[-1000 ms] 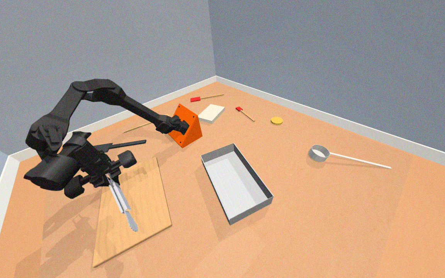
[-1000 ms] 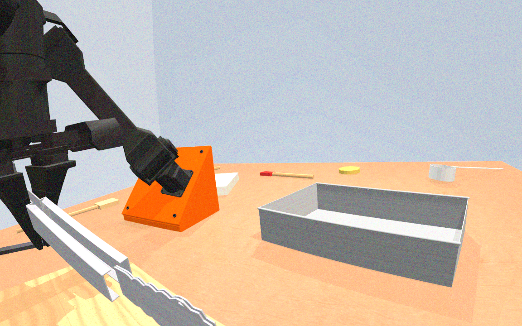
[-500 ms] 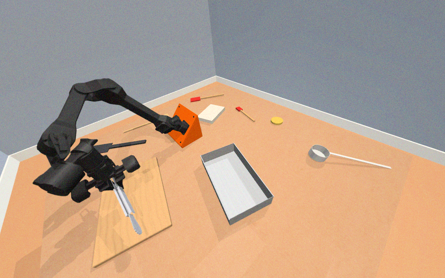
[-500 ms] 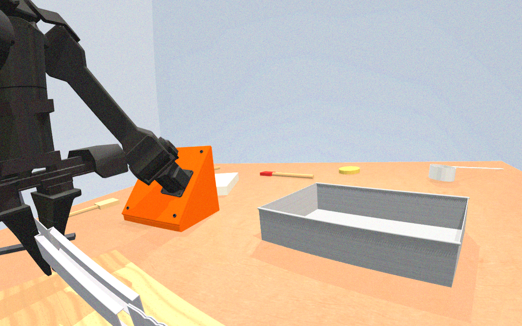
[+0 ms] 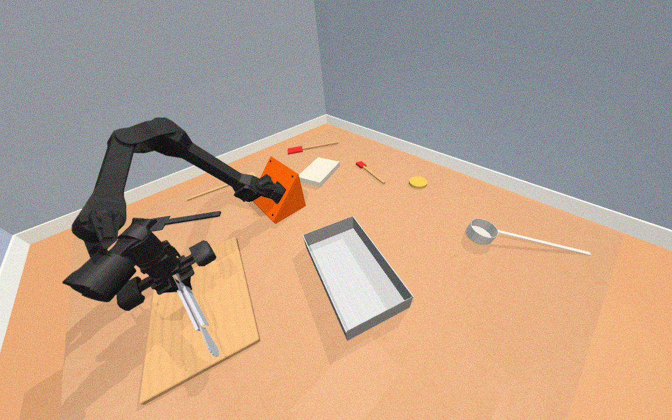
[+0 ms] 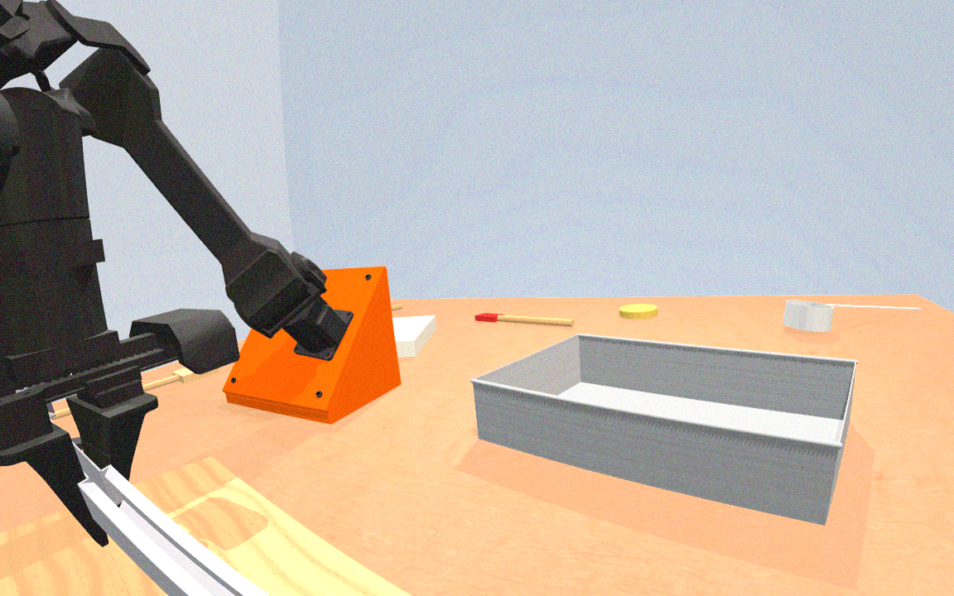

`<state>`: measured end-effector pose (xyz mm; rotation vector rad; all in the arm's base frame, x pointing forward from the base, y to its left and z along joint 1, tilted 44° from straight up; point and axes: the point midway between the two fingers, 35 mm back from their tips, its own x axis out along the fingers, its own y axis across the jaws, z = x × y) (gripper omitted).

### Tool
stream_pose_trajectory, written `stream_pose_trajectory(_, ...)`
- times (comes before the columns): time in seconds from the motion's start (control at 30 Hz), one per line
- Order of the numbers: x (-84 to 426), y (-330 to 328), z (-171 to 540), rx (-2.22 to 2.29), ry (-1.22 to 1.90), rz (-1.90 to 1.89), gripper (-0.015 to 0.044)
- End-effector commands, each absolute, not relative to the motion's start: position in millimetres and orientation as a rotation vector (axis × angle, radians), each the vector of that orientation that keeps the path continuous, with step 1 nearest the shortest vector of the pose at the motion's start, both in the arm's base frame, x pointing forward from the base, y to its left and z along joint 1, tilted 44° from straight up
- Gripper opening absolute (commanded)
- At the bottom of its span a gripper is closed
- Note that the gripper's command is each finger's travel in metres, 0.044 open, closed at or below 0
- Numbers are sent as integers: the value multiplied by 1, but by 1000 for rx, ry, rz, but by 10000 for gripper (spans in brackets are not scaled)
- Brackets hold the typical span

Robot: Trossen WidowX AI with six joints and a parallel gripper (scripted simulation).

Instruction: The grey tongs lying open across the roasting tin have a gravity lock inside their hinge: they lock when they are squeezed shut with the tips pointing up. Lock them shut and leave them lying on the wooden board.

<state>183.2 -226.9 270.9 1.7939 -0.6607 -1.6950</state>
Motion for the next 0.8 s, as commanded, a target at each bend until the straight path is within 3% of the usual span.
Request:
stream_pose_trajectory(0.0, 184, -230, 266, 1796, -649, -1689, -150)
stream_pose_trajectory(0.57, 181, -243, 253, 1789, -652, -1685, -150)
stream_pose_trajectory(0.77, 180, -244, 254, 1786, -663, -1692, 8)
